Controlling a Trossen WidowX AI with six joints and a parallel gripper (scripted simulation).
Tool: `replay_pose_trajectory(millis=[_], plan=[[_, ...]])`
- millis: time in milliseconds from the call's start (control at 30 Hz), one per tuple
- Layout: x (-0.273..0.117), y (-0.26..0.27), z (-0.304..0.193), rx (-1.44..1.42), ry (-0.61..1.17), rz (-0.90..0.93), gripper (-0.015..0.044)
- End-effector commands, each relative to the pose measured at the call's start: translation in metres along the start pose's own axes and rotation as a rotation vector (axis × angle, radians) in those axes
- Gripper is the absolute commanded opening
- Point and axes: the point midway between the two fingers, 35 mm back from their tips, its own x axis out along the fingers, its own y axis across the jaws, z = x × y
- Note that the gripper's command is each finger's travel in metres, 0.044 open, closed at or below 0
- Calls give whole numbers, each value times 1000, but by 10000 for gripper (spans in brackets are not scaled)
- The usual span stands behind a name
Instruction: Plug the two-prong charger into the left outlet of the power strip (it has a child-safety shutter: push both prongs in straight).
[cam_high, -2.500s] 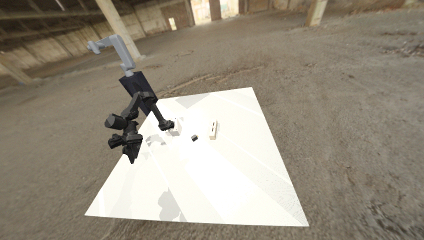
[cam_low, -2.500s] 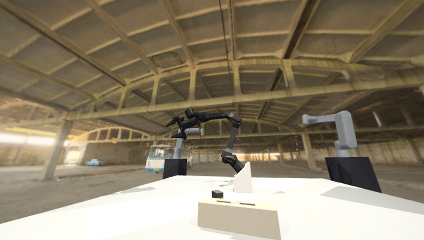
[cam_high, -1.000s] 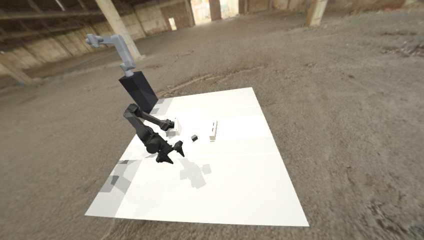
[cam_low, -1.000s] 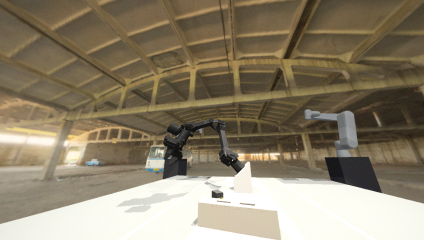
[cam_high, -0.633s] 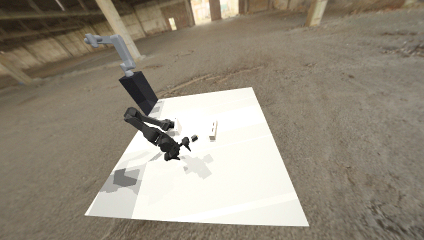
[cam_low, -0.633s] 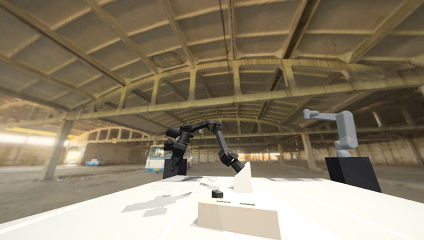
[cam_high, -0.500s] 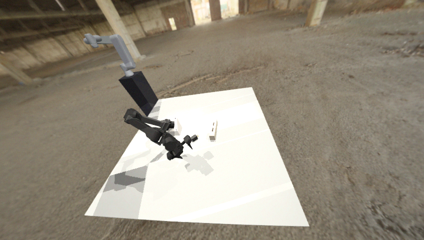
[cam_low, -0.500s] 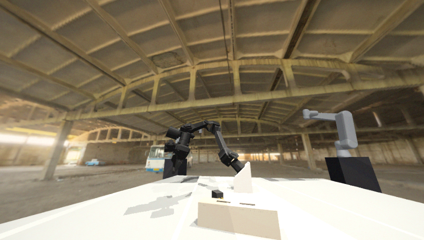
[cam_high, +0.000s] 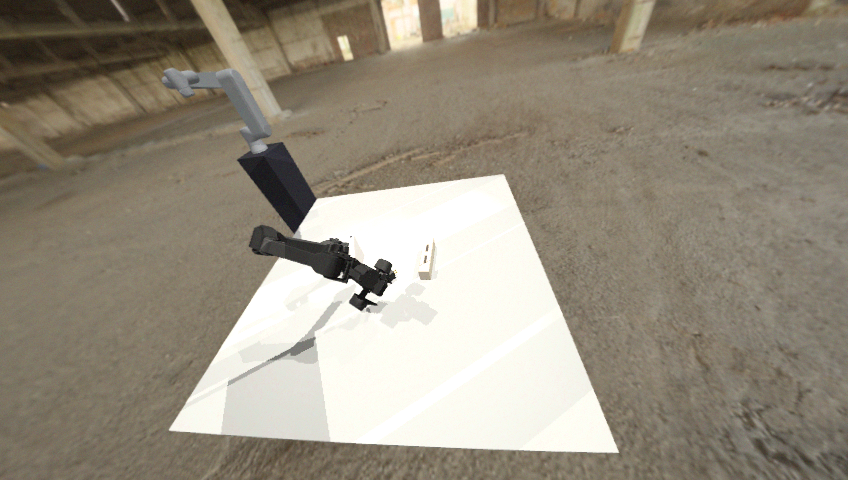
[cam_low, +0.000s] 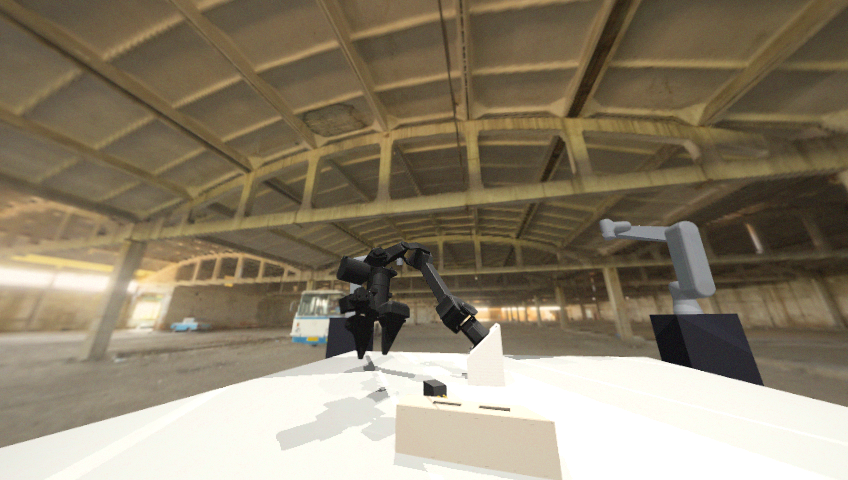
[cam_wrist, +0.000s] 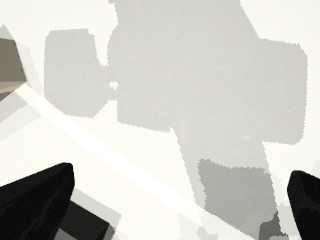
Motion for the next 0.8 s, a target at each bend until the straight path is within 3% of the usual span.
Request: replay_pose_trajectory(millis=[0,767], plan=[[6,12,-9,-103,46,-4,440],[23,77,-57,-753,248,-33,440]])
